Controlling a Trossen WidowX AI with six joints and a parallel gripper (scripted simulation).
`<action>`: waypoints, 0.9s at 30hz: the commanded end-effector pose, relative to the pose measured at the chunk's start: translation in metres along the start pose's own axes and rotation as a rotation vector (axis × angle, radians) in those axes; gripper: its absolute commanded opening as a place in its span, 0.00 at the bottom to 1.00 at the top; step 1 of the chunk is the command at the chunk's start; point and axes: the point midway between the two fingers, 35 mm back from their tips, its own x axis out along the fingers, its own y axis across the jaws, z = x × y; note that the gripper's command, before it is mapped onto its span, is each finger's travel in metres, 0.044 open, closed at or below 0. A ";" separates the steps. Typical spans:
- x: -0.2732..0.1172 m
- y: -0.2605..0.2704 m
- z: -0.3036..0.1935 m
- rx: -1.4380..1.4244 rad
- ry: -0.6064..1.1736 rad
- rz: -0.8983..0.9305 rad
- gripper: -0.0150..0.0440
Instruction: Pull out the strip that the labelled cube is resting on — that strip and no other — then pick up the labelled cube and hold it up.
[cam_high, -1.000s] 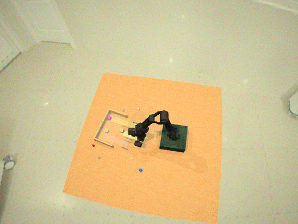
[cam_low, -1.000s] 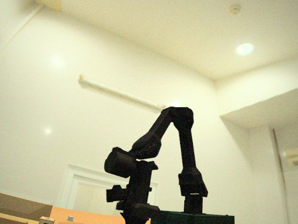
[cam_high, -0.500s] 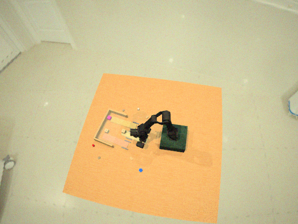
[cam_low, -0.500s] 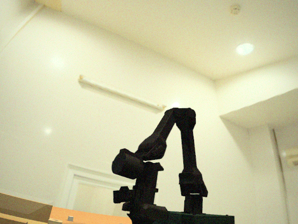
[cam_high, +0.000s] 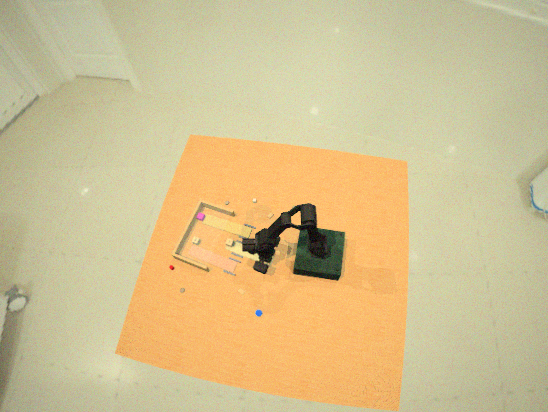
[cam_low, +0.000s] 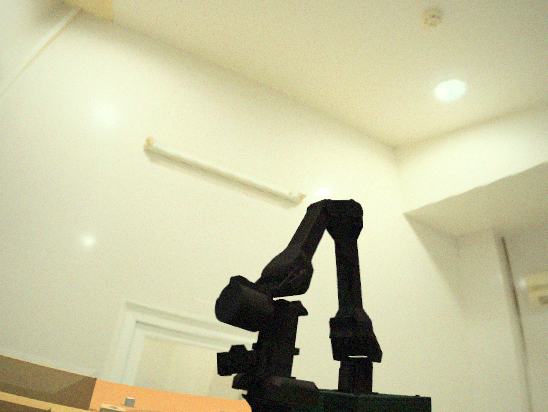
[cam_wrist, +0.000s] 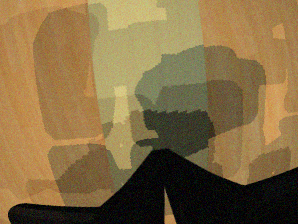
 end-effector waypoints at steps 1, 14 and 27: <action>0.004 -0.004 -0.012 0.004 0.033 -0.009 0.25; 0.004 -0.004 -0.012 0.004 0.033 -0.009 0.25; -0.042 0.001 0.002 0.004 0.031 -0.009 0.25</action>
